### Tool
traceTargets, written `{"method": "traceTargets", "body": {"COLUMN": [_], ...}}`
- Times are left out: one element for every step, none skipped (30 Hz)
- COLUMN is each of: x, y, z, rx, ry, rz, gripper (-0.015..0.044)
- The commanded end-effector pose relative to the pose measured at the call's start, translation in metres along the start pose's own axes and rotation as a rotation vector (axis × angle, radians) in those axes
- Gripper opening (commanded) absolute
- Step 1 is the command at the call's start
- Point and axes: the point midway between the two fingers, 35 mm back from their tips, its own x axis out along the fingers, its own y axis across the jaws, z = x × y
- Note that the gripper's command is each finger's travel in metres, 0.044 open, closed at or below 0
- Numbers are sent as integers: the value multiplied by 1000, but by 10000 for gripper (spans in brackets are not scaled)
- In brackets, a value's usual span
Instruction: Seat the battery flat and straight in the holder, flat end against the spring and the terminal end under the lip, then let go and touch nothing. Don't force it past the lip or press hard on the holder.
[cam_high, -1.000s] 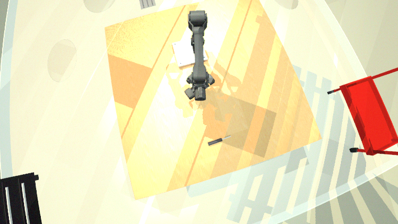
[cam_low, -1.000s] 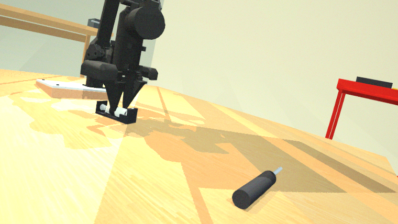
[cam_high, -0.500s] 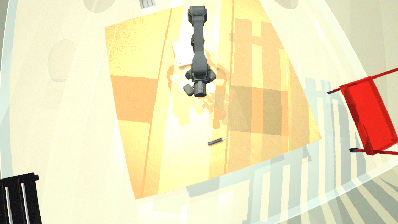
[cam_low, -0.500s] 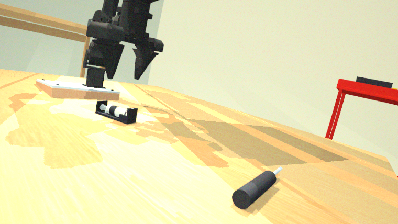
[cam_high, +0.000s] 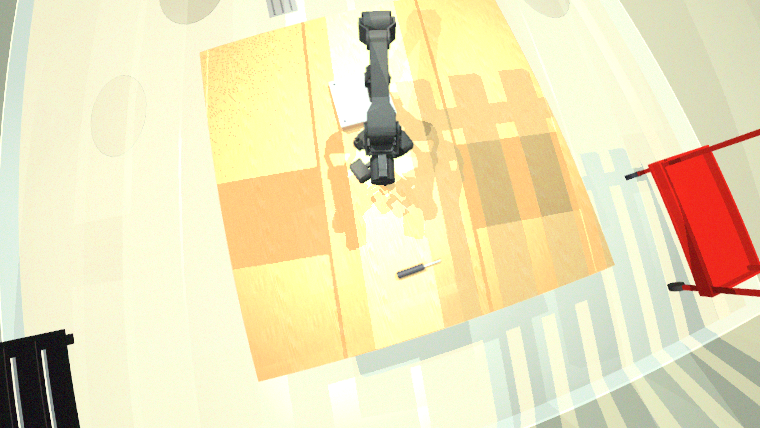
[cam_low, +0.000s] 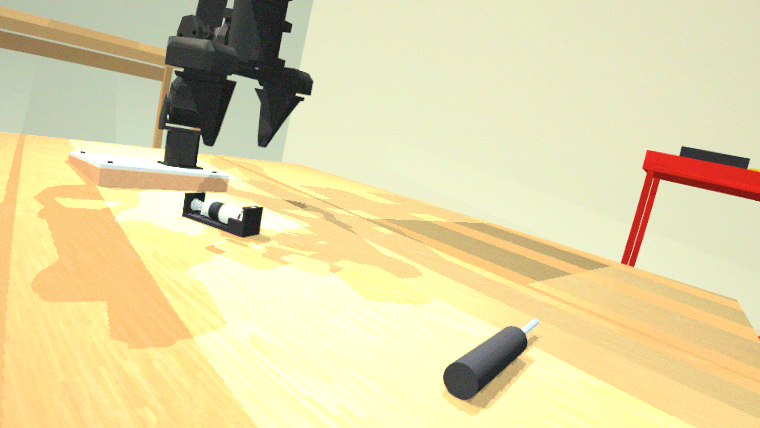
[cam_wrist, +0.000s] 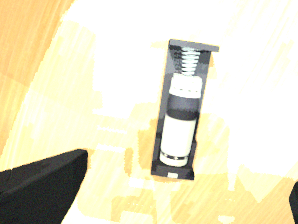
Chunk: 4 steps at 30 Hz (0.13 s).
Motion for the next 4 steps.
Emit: {"method": "traceTargets", "body": {"x": [-1, -1, -1, -1], "y": [0, 0, 0, 0], "z": [0, 0, 0, 0], "rx": [0, 0, 0, 0], "ry": [0, 0, 0, 0], "rz": [0, 0, 0, 0], "gripper": [440, 440, 440, 440]}}
